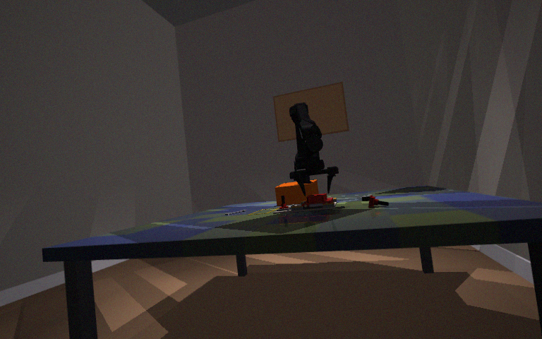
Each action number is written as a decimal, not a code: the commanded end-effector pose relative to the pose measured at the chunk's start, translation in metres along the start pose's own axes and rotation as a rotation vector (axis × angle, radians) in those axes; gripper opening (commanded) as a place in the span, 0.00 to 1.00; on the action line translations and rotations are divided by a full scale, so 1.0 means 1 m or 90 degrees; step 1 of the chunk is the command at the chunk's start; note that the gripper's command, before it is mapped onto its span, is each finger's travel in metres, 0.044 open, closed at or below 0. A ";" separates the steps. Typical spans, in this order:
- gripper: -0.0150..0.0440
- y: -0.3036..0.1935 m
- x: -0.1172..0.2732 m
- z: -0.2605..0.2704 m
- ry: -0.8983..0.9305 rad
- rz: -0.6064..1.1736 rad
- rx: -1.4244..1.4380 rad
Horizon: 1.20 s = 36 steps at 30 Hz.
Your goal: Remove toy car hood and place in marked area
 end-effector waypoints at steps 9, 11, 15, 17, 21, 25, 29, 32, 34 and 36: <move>1.00 -0.002 -0.007 0.000 0.003 0.004 0.003; 1.00 -0.002 -0.008 0.000 0.003 0.004 0.003; 1.00 -0.002 -0.010 0.000 0.003 0.004 0.003; 1.00 -0.002 -0.011 0.000 0.003 0.004 0.003; 1.00 -0.002 -0.013 0.000 0.003 0.004 0.003; 1.00 -0.002 -0.015 0.000 0.003 0.004 0.003; 1.00 -0.002 -0.017 0.000 0.003 0.004 0.003; 1.00 -0.002 -0.019 0.000 0.003 0.004 0.003; 1.00 -0.002 -0.019 0.000 0.003 0.004 0.003; 0.91 0.000 -0.017 0.000 0.000 0.000 0.000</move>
Point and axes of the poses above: the point midway between the two fingers, 35 mm back from their tips, its own x axis back along the fingers, its own z axis across the jaws, y = z × x, the point moved 1 cm from there along x, back along the fingers, and after that the axes turned 15 degrees about x, right-handed, at the moved point
